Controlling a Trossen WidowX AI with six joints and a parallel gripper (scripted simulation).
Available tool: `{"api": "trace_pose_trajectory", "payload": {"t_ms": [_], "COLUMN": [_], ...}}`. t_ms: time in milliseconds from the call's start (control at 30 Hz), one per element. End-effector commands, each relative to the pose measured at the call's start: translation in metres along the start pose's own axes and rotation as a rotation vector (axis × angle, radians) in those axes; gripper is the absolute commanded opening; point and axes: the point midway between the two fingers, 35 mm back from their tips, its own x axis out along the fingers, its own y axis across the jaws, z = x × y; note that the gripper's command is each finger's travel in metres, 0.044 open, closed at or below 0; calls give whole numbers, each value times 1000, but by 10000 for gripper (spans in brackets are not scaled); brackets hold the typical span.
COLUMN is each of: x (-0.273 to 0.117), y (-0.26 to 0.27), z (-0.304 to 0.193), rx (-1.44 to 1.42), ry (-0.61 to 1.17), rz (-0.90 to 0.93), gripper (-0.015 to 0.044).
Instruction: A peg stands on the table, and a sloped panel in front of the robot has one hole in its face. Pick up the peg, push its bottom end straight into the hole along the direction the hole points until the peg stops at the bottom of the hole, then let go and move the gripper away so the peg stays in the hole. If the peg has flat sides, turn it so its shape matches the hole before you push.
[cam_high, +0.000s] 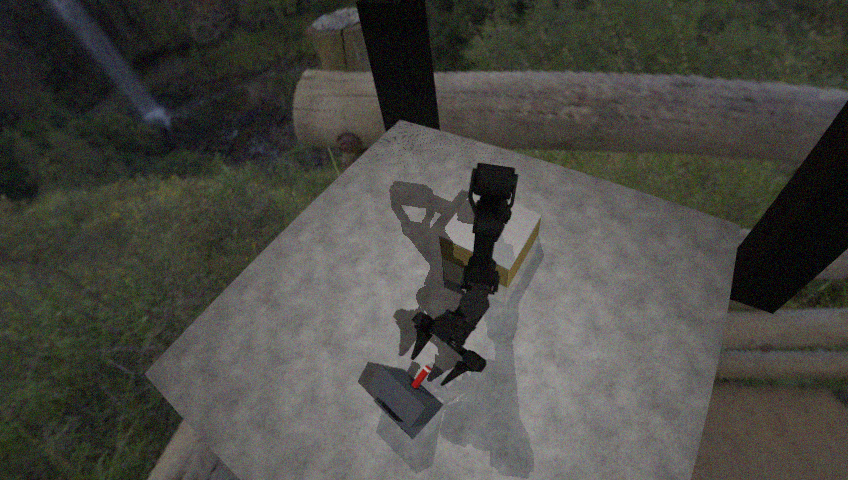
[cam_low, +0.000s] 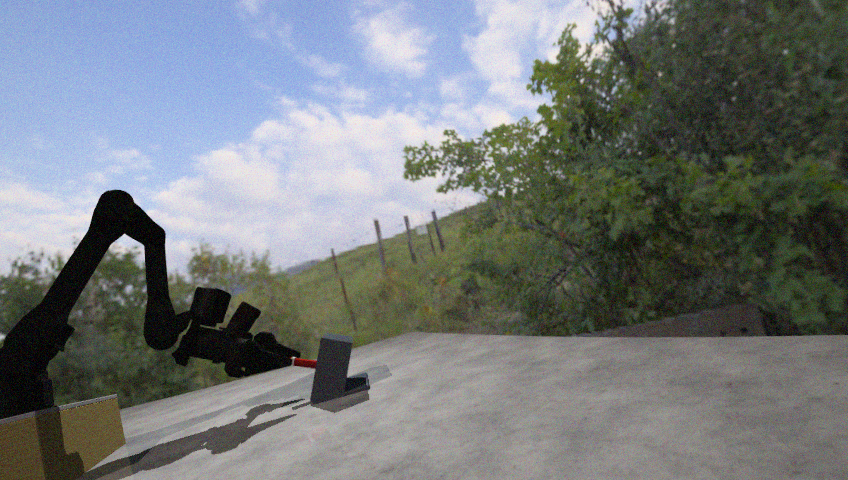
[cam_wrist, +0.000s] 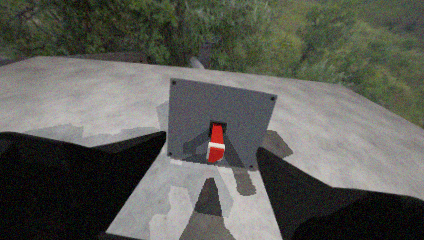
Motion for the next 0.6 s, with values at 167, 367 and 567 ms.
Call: {"api": "trace_pose_trajectory", "payload": {"t_ms": [167, 367, 567], "x": [-12, -19, -27], "y": [1, 2, 2], "z": [1, 2, 2], "rx": [3, 3, 2], "ry": [1, 2, 3], "rz": [-3, -2, -2], "gripper": [440, 440, 440]}}
